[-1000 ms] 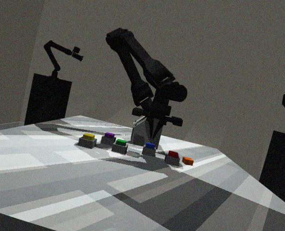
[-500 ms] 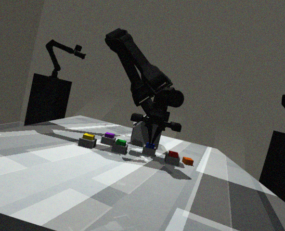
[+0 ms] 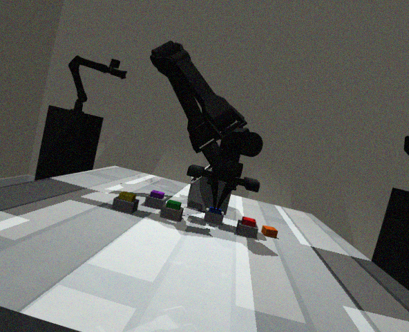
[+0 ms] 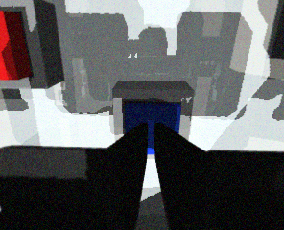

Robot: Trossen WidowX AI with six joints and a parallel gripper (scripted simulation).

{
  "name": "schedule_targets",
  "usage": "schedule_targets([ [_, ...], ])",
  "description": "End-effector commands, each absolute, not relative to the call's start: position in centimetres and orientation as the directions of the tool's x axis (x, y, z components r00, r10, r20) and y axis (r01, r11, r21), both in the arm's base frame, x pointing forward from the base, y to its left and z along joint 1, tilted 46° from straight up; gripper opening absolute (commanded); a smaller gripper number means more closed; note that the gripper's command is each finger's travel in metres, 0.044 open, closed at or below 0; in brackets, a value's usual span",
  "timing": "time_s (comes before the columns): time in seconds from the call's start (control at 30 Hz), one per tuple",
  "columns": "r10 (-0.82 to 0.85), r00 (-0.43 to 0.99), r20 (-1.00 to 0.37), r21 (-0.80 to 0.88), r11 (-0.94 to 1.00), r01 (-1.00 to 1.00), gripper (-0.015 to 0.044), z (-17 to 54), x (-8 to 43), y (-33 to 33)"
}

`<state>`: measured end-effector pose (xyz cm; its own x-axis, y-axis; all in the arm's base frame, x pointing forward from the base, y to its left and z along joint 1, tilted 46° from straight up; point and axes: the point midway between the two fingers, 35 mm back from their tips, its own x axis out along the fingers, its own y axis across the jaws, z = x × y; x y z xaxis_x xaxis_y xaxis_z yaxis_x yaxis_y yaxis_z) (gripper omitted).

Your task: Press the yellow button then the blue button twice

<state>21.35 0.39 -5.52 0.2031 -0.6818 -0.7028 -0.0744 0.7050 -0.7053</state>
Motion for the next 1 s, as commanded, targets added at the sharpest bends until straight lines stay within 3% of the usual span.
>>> schedule_targets([
  [0.0, -0.685, 0.202, -0.700, -0.709, 0.700, -0.080, 0.0020, -5.5, 21.3, 0.3],
  [0.5, -0.684, 0.202, -0.701, -0.708, 0.702, -0.081, 0.0020, -3.3, 20.6, 2.6],
  [0.97, -0.669, 0.203, -0.715, -0.693, 0.716, -0.085, 0.0388, -8.8, 22.8, 16.7],
])
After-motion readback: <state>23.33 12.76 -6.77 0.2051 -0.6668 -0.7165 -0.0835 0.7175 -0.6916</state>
